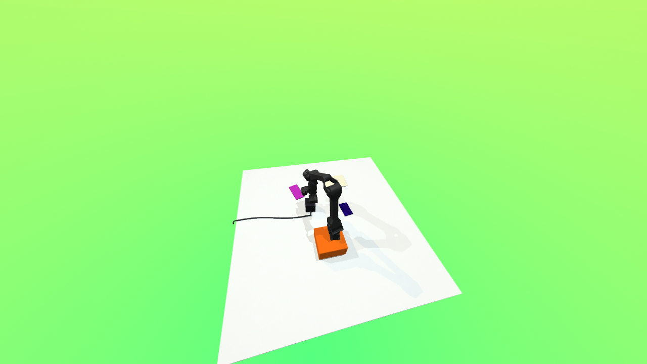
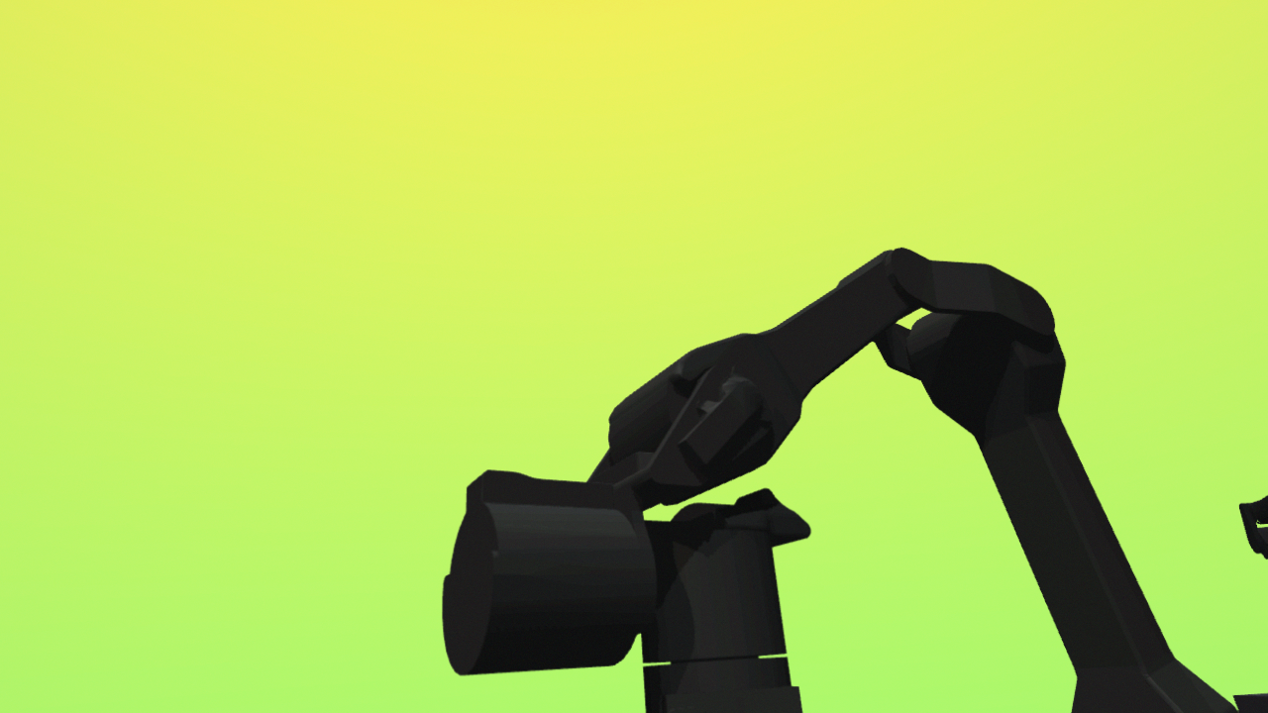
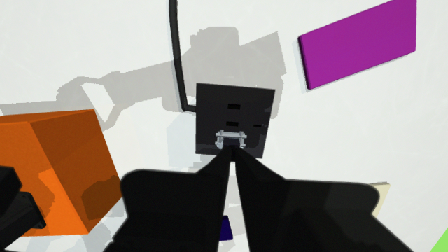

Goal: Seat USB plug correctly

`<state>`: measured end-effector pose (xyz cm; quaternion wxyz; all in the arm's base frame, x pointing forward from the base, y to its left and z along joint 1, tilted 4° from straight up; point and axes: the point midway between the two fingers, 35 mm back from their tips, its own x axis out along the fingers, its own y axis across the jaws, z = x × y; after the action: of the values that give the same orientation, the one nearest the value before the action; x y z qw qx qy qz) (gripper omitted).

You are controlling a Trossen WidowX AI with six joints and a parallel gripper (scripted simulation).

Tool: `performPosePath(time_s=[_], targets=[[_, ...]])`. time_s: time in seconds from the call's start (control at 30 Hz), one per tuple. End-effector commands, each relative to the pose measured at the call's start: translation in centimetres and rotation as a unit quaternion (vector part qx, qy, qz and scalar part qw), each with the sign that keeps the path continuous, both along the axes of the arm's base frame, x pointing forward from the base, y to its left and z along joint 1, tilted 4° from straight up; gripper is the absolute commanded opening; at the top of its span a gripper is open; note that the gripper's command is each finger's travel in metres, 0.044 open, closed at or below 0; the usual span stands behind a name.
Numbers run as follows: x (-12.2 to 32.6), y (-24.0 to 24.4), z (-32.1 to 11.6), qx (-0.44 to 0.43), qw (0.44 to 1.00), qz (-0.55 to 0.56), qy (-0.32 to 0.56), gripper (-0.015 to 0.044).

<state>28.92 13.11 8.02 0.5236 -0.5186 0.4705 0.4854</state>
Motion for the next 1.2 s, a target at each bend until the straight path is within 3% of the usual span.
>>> performPosePath(time_s=[0.0, 0.3, 0.43, 1.17], targets=[[0.04, 0.02, -0.16, 0.000, 1.000, -0.002, 0.000, 0.0000], [0.04, 0.02, -0.16, 0.000, 1.000, -0.002, 0.000, 0.0000], [0.00, 0.00, 0.00, 0.000, 1.000, 0.000, 0.000, 0.0095], [-0.01, 0.00, 0.37, 0.000, 1.000, 0.000, 0.000, 0.0095]])
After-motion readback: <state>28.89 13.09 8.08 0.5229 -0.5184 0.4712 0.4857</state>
